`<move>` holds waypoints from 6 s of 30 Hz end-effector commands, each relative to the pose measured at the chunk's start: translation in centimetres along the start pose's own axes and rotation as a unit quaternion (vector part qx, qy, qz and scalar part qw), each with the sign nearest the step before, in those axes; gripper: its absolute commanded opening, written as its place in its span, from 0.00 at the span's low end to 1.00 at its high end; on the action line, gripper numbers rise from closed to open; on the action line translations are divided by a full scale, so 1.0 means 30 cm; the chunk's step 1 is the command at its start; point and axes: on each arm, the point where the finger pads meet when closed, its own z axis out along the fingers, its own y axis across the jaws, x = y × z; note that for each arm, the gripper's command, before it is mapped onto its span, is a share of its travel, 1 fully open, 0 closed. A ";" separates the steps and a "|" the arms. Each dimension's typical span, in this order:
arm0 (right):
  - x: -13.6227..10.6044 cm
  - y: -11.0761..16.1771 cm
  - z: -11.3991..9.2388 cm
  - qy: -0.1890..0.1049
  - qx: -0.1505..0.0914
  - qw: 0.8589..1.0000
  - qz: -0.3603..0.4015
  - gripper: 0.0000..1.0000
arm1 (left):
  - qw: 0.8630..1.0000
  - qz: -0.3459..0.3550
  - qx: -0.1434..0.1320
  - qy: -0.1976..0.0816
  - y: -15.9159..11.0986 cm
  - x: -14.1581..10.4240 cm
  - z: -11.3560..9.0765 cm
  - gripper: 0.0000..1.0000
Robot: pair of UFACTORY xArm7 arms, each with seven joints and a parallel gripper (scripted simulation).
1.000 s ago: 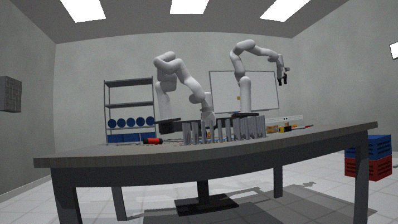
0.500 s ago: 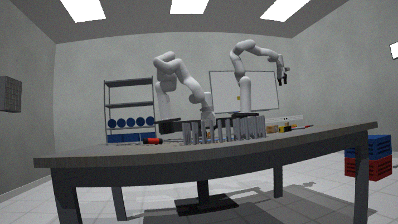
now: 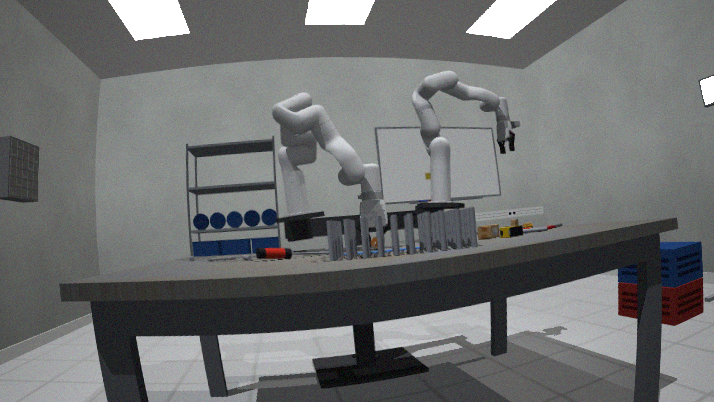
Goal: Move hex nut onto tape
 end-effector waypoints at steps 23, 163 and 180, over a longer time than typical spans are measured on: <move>-0.038 0.006 -0.004 -0.001 -0.001 1.000 0.000 0.00 | 1.000 0.000 0.000 0.002 0.000 0.004 -0.006 1.00; -0.360 0.015 -0.007 -0.001 -0.001 1.000 0.000 0.00 | 1.000 0.000 0.000 0.002 0.000 0.004 -0.006 1.00; -0.360 0.015 -0.007 -0.001 -0.001 1.000 0.000 0.00 | 1.000 0.000 0.000 0.002 0.000 0.004 -0.006 1.00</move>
